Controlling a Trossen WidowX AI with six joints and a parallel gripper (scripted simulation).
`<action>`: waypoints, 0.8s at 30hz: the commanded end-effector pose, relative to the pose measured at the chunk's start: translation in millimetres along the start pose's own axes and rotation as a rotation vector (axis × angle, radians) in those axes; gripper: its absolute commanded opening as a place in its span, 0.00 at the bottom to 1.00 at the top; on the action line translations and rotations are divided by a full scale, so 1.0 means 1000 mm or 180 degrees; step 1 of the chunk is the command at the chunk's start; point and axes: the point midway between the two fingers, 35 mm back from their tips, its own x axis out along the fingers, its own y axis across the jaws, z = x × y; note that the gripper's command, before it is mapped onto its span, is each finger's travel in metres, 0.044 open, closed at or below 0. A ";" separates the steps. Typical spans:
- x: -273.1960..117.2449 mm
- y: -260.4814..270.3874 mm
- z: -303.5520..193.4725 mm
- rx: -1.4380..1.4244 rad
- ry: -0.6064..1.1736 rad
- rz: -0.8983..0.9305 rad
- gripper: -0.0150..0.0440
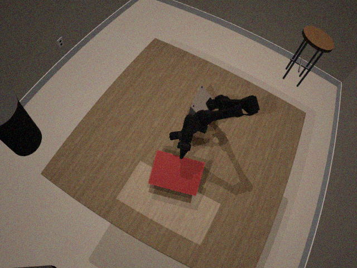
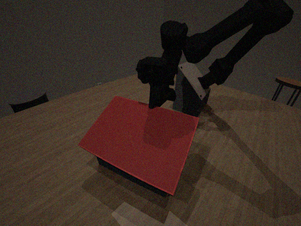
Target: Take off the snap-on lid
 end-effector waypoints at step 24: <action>-0.011 0.049 -0.001 -0.0061 -0.0015 0.0065 0.25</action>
